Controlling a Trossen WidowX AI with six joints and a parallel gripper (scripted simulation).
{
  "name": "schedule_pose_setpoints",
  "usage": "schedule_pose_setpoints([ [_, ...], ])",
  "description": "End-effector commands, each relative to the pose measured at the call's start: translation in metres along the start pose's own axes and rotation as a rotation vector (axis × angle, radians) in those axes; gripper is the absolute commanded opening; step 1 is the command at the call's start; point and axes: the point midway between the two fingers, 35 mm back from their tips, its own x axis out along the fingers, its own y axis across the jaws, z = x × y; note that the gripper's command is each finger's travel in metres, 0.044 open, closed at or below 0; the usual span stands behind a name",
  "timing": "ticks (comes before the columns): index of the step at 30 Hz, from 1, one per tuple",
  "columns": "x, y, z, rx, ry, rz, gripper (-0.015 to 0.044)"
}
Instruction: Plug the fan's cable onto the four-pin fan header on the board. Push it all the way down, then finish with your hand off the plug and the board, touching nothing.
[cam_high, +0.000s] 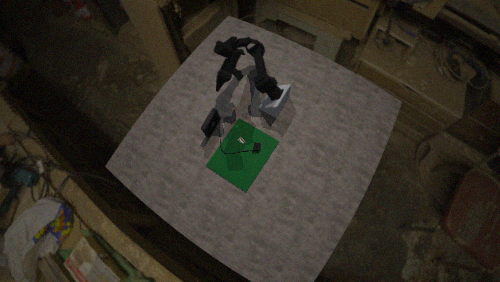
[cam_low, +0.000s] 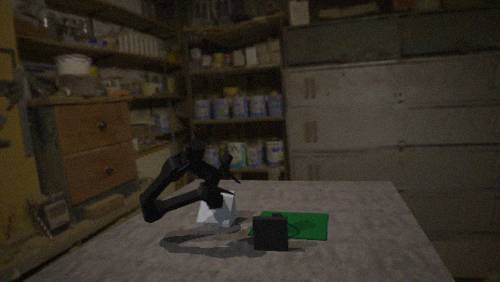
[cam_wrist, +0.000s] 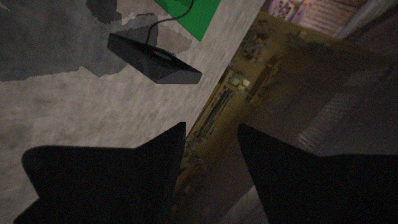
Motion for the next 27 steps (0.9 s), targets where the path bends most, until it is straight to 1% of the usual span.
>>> schedule_pose_setpoints([
  [1,0.016,-0.027,0.005,0.195,-0.104,0.08,0.021],
  [7,0.042,-0.059,0.02,0.439,-0.2,0.211,0.021],
  [13,0.073,-0.083,0.046,0.704,-0.237,0.415,0.021],
  [19,0.099,-0.098,0.077,0.896,-0.205,0.625,0.021],
  [27,0.128,-0.109,0.121,1.022,-0.122,0.808,0.021],
])
